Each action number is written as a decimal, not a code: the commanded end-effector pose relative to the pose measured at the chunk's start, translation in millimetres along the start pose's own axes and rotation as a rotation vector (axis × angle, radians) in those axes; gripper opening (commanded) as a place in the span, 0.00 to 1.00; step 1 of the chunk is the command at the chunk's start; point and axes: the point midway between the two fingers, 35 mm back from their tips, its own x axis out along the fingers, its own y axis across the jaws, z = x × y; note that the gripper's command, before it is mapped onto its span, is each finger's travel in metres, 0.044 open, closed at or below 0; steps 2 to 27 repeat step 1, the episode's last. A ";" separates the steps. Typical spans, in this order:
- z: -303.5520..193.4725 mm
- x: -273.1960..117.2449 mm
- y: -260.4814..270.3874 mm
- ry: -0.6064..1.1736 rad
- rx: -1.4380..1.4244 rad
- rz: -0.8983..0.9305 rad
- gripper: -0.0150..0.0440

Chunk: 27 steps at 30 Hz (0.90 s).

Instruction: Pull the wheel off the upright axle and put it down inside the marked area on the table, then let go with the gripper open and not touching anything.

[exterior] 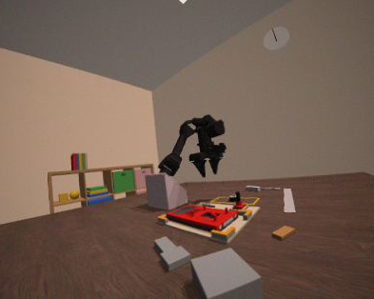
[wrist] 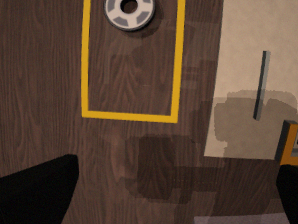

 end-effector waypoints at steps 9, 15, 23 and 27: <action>-0.7 0.1 -0.3 0.003 -0.002 -0.002 1.00; -0.7 0.1 -0.3 0.003 -0.002 -0.002 1.00; -0.7 0.1 -0.3 0.003 -0.002 -0.002 1.00; -0.7 0.1 -0.3 0.003 -0.002 -0.002 1.00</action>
